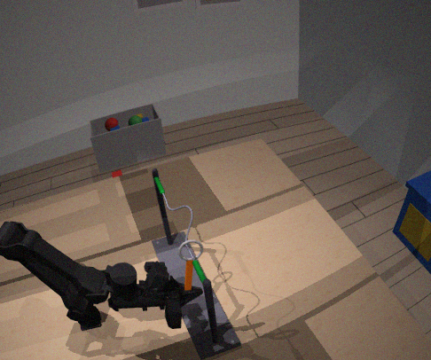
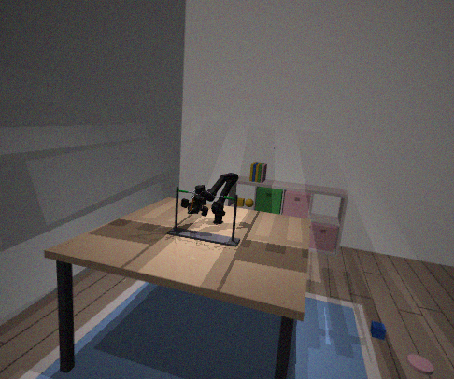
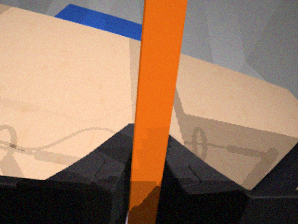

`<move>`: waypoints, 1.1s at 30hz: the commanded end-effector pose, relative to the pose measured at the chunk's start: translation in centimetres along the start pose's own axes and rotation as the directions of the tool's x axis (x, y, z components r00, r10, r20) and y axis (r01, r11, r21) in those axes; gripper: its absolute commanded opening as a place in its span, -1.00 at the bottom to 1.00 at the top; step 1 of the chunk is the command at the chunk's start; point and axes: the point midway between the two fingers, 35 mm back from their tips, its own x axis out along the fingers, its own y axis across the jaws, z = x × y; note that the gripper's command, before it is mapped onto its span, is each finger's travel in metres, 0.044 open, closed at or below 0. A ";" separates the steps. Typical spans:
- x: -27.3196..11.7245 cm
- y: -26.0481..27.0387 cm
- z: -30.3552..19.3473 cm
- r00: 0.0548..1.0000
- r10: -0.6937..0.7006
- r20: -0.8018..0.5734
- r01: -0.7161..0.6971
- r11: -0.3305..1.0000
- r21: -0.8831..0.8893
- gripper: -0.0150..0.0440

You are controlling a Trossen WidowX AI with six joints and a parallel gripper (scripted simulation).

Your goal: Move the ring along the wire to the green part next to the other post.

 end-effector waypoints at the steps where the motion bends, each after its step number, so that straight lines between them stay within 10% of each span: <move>1: -1.4 0.3 0.4 0.996 -0.036 -0.078 0.034 0.999 -0.025 -1.00; 33: -6.6 8.9 4.3 0.819 0.088 -0.568 0.212 0.872 0.441 -1.00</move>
